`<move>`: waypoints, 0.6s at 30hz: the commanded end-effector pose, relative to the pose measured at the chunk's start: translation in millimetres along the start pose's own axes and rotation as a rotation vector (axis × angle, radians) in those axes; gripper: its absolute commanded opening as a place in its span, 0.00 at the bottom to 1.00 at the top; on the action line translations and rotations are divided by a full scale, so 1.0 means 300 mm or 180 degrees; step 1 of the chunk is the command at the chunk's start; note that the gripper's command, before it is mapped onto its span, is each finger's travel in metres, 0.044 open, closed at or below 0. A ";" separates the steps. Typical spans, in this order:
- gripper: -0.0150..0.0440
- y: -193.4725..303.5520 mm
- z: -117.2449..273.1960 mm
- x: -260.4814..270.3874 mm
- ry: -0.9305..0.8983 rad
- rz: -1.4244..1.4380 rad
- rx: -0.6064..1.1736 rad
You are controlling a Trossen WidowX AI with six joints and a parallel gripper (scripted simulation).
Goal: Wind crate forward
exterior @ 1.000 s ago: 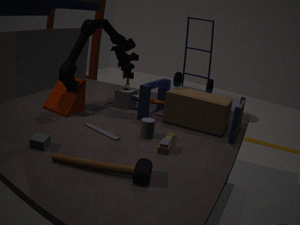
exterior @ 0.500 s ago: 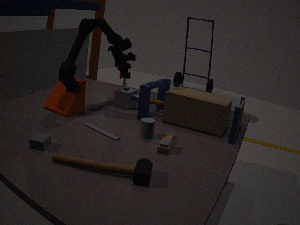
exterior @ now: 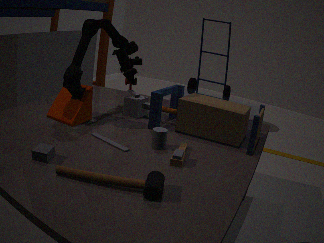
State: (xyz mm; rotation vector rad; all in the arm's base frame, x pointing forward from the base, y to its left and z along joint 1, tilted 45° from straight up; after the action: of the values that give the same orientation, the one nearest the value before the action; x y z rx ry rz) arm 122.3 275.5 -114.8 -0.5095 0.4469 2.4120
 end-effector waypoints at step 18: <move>0.25 0.109 0.038 -0.015 -0.0002 0.0043 0.0074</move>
State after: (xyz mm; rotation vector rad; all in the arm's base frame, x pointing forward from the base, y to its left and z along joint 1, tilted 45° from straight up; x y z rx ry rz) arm 108.5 262.7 -101.4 -0.5026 0.4452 2.4142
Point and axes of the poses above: the point midway between the two fingers, 35 mm back from their tips, its own z axis back along the fingers, its own x axis across the jaws, y = z × x, the point moved 8 cm from there along z, back along the fingers, and after that the axes turned 10 degrees about z, right-handed, at the moved point
